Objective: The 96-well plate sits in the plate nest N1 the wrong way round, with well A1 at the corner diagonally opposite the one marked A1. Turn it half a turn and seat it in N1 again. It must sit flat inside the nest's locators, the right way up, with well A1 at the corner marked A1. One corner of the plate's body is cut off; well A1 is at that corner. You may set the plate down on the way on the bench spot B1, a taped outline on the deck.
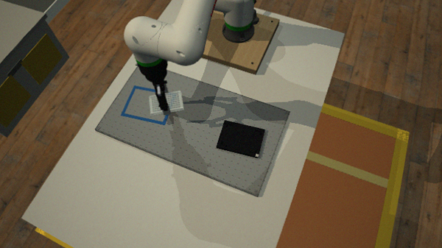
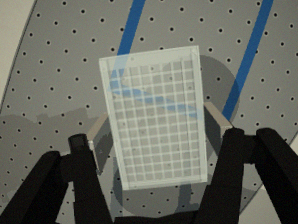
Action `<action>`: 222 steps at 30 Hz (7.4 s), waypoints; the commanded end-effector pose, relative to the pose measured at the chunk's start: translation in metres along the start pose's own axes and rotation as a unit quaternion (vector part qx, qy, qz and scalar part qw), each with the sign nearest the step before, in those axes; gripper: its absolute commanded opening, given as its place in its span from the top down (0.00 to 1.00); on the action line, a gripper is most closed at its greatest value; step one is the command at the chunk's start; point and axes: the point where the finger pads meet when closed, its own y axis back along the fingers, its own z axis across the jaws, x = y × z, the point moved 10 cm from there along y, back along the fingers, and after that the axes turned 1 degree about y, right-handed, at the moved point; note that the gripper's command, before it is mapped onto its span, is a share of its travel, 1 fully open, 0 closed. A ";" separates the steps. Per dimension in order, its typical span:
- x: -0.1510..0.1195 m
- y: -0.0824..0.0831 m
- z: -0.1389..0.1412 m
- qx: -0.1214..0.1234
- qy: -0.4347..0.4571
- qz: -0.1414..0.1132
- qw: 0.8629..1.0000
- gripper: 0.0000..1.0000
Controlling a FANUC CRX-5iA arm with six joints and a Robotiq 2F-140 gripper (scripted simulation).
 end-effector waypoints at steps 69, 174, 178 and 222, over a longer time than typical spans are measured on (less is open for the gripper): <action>-0.169 0.007 -0.118 0.002 0.418 -0.001 0.908 1.00; -0.257 0.011 -0.179 0.002 0.974 0.001 0.225 1.00; -0.257 0.011 -0.179 0.002 0.974 0.001 0.225 1.00; -0.257 -0.016 -0.179 0.002 0.974 0.001 0.225 1.00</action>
